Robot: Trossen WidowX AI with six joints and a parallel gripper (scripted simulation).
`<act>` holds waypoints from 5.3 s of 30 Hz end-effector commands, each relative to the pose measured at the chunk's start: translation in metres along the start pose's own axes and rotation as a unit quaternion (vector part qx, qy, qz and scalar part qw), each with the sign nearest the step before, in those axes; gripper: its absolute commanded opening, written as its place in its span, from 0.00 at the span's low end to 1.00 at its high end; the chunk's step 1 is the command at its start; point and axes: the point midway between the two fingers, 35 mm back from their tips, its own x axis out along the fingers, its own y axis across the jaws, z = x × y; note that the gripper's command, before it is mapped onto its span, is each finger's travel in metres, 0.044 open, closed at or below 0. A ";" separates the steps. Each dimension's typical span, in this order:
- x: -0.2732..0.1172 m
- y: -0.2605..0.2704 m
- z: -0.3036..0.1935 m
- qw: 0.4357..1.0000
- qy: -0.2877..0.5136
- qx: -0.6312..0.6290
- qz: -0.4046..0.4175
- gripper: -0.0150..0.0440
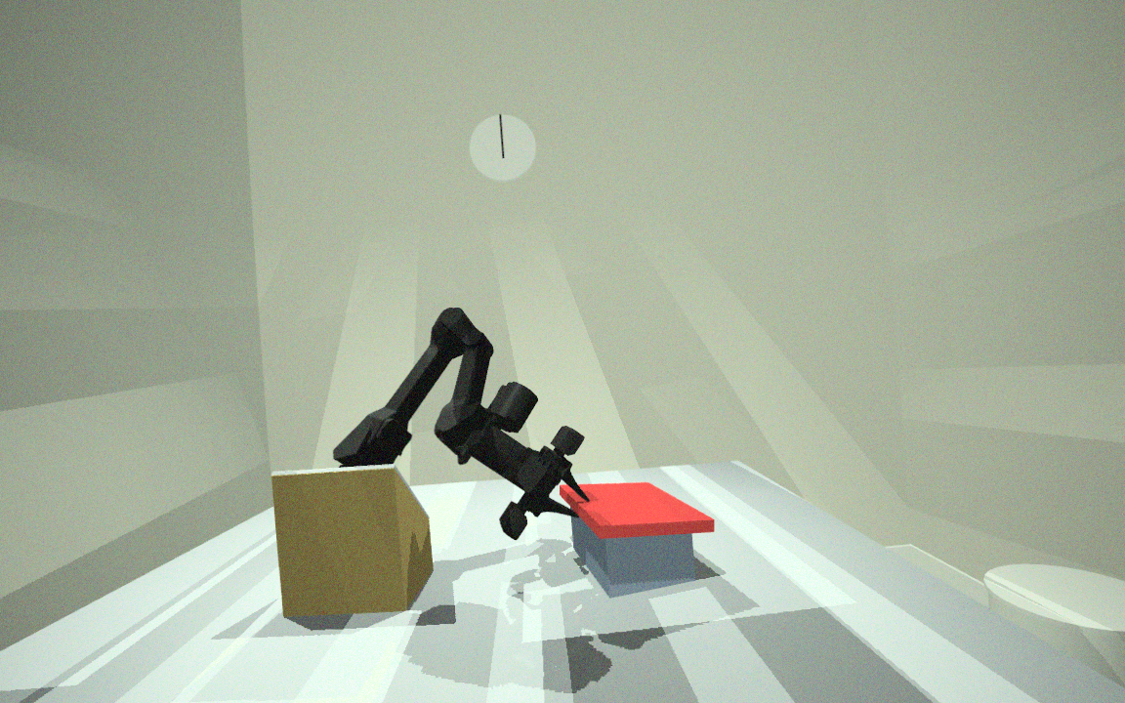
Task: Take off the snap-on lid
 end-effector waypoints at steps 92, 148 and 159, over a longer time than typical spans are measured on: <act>-0.064 0.105 0.001 1.000 -0.002 -0.001 0.000 0.25; -0.080 0.114 -0.067 1.000 -0.002 0.001 -0.001 0.25; -0.081 0.113 -0.089 1.000 -0.002 0.002 -0.001 0.25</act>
